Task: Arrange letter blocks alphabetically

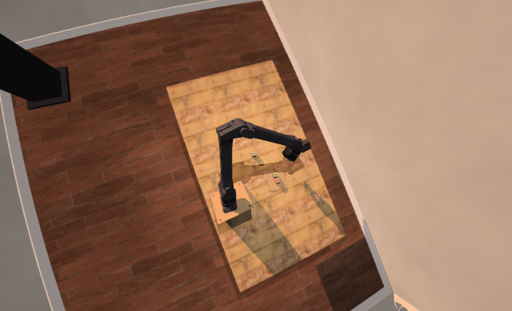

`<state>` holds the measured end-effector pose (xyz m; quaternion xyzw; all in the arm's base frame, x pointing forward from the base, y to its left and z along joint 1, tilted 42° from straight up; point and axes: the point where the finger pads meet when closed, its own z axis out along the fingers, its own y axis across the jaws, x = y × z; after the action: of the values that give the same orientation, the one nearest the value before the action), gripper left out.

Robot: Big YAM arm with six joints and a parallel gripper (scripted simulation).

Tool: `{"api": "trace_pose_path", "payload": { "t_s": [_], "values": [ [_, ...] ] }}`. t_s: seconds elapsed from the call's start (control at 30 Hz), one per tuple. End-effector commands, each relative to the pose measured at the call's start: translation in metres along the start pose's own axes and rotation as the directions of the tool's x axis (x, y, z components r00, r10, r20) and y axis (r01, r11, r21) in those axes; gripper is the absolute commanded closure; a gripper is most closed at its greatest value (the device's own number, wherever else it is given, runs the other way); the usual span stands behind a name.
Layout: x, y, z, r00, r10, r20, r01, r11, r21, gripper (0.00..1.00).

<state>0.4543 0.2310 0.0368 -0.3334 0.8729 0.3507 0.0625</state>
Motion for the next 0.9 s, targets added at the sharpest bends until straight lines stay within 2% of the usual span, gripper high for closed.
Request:
{"api": "trace_pose_path", "payload": {
  "t_s": [0.0, 0.07, 0.1, 0.23, 0.43, 0.53, 0.63, 0.77, 0.87],
  "values": [
    [-0.025, -0.005, -0.036, 0.997, -0.058, 0.045, 0.057, 0.998, 0.02, 0.74],
    [-0.025, -0.005, -0.036, 0.997, -0.058, 0.045, 0.057, 0.998, 0.02, 0.74],
    [-0.022, 0.003, -0.015, 0.998, -0.068, 0.006, 0.068, 0.998, -0.003, 0.74],
    [-0.013, 0.003, -0.013, 0.998, -0.056, -0.006, 0.056, 0.998, -0.009, 0.74],
    [-0.014, -0.004, -0.022, 0.999, -0.051, 0.013, 0.051, 0.999, 0.003, 0.74],
    [0.002, -0.016, -0.021, 0.999, -0.038, 0.008, 0.038, 0.999, 0.003, 0.74],
    [0.004, -0.019, -0.021, 0.998, -0.056, 0.011, 0.056, 0.998, 0.007, 0.74],
    [0.027, -0.04, -0.022, 0.985, -0.17, 0.008, 0.17, 0.985, 0.017, 0.74],
    [0.058, -0.06, -0.023, 0.955, -0.296, -0.004, 0.296, 0.955, 0.014, 0.74]
  ]
}}
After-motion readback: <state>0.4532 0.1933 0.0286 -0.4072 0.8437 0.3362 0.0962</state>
